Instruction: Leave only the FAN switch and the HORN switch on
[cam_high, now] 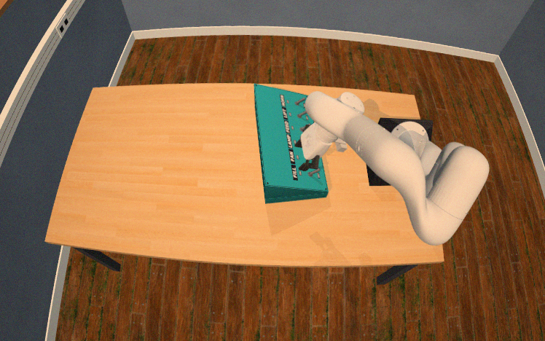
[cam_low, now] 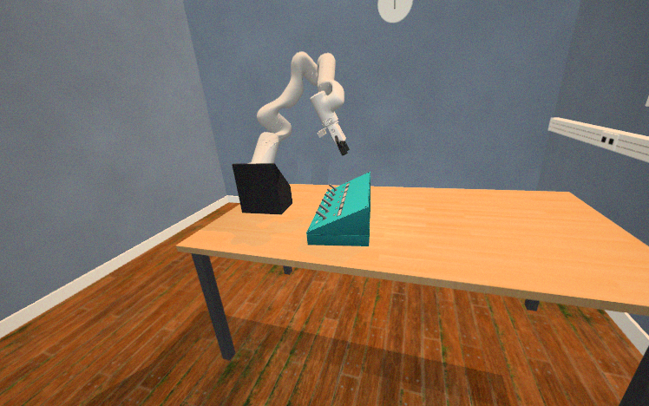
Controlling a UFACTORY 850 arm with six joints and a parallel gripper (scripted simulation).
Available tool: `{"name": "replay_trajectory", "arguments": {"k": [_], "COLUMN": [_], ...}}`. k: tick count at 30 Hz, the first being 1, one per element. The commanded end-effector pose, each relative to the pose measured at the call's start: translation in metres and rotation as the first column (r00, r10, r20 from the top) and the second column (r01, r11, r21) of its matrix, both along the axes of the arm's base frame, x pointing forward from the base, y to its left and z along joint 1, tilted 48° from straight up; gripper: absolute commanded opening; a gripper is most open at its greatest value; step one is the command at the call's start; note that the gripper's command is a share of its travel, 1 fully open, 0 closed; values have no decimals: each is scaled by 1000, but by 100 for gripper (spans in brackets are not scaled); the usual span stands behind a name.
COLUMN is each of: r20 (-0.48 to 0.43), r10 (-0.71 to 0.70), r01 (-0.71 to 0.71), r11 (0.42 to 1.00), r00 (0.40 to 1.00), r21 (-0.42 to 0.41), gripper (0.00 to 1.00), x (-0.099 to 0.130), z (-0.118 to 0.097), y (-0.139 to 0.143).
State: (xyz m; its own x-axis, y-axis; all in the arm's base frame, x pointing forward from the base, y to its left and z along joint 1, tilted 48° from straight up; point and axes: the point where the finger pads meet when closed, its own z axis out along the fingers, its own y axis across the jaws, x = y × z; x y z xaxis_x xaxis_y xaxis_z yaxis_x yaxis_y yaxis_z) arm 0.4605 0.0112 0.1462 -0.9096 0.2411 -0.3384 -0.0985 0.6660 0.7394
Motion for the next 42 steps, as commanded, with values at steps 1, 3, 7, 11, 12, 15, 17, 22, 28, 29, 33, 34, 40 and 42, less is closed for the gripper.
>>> {"name": "replay_trajectory", "arguments": {"k": [1, 3, 7, 11, 12, 15, 17, 22, 28, 29, 33, 34, 40, 42], "r20": [1, 1, 1, 1, 1, 1, 1, 1, 1, 1, 1, 1, 1, 1], "r10": [0, 0, 0, 0, 0, 0, 0, 0, 0, 0, 0, 0, 0, 0], "r01": [0, 0, 0, 0, 0, 0, 0, 0, 0, 0, 0, 0, 0, 0], "r11": [1000, 1000, 1000, 1000, 1000, 1000, 1000, 1000, 1000, 1000, 1000, 1000, 1000, 1000], "r00": [1000, 1000, 1000, 1000, 1000, 1000, 1000, 1000, 1000, 1000, 1000, 1000, 1000, 1000], "r21": [0, 0, 0, 0, 0, 0, 0, 0, 0, 0, 0, 0, 0, 0], "gripper": [100, 100, 100, 100, 100, 100, 100, 100, 100, 100, 100, 100, 100, 100], "x": [3, 5, 12, 19, 20, 24, 25, 28, 28, 28, 28, 28, 28, 28], "z": [-2, -5, -14, -24, -26, -32, -34, -37, -38, -38, -38, -38, -38, -38], "y": [2, 7, 17, 30, 32, 40, 41, 45, 46, 46, 46, 46, 46, 46]}}
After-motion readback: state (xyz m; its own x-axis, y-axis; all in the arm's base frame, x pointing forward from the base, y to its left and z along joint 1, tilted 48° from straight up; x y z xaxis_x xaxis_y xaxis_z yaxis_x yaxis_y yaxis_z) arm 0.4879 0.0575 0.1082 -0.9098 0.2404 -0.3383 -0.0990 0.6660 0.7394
